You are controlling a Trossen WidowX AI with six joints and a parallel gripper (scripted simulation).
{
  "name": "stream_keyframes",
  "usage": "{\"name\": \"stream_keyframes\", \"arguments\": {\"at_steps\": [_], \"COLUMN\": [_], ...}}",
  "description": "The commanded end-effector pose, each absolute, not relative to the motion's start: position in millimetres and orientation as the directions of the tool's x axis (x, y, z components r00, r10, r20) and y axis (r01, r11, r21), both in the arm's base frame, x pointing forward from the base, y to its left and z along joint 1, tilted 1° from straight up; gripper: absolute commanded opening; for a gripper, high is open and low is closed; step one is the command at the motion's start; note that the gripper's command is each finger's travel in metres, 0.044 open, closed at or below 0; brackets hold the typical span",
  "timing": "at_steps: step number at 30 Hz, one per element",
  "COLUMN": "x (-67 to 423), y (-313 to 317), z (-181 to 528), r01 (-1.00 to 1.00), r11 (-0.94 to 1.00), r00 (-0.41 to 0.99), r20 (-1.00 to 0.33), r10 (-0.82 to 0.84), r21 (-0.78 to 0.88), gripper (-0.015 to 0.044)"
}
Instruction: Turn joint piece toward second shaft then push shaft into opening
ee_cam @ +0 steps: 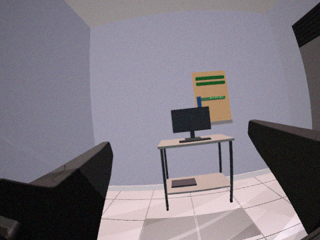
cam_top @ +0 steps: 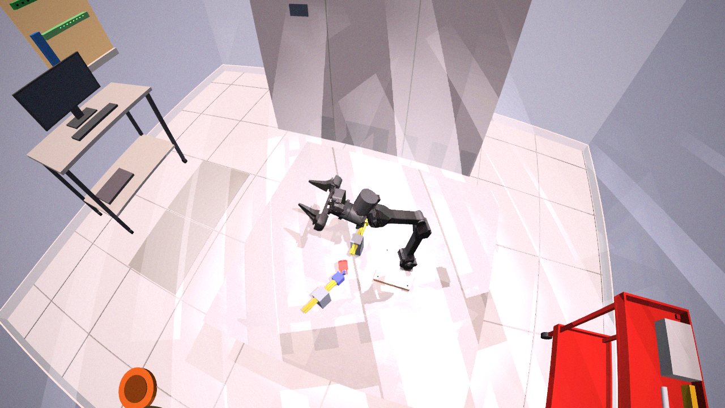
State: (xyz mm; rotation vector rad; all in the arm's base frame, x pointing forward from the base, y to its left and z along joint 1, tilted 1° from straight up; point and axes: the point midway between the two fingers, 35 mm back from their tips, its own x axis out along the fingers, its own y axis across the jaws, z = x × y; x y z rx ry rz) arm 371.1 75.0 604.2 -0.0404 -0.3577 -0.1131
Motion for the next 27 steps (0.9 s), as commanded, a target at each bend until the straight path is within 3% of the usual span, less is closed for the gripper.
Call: {"name": "stream_keyframes", "arguments": {"at_steps": [1,14,27], "x": [393,426,426], "y": [79,78,64], "z": [571,473,375], "r01": [0.089,0.023,0.005], "r11": [0.995,0.996,0.998], "r00": [0.970,0.990,0.860], "r20": [0.232,-0.138,-0.509], "r10": [-0.074,-0.036,-0.034], "r21": [-0.053,-0.090,-0.058], "gripper": [0.0440,0.0440,0.0440]}}
